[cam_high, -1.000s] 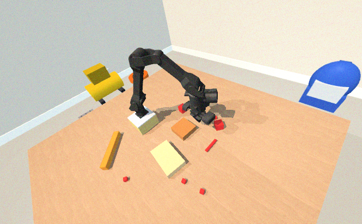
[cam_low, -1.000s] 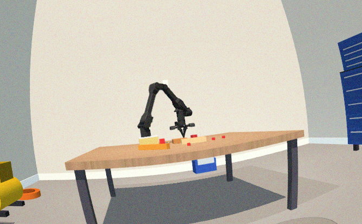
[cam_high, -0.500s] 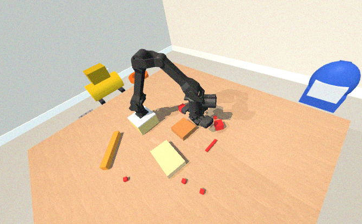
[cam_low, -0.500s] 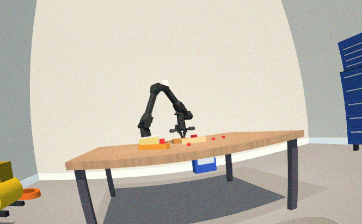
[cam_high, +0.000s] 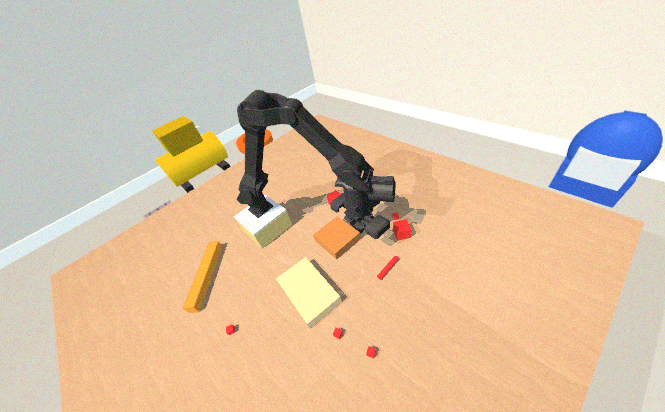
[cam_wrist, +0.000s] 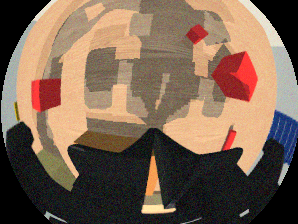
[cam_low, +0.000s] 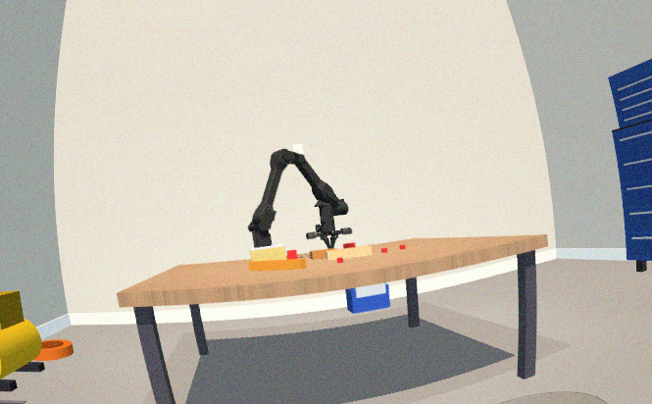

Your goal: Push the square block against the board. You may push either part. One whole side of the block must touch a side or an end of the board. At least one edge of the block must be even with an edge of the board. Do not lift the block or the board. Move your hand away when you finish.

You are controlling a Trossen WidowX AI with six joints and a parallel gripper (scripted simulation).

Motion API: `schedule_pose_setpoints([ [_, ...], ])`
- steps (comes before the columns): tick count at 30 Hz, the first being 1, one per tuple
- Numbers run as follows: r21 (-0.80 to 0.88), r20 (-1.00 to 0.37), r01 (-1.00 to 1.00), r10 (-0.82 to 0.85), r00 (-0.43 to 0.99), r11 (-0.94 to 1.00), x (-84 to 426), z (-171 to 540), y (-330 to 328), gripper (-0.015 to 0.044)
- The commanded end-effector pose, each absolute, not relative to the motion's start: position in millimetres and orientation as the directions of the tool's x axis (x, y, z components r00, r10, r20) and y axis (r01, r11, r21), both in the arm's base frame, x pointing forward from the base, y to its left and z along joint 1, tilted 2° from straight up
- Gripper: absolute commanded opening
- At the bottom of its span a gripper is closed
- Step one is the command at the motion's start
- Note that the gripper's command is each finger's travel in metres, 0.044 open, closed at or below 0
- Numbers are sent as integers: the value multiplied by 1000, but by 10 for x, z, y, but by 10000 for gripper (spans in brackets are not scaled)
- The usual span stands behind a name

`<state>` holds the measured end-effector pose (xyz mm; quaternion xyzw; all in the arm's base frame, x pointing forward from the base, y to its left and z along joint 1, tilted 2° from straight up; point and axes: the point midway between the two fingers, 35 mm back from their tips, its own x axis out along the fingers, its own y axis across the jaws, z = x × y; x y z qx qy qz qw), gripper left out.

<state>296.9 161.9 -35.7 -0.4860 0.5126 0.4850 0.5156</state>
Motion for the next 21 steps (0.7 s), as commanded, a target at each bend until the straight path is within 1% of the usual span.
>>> schedule_pose_setpoints([
  [1,3,-1000,-998,-2,-3,55,2948,-371,1562,0],
  [21,2,-1000,-998,-3,-3,55,2958,-370,1468,0],
])
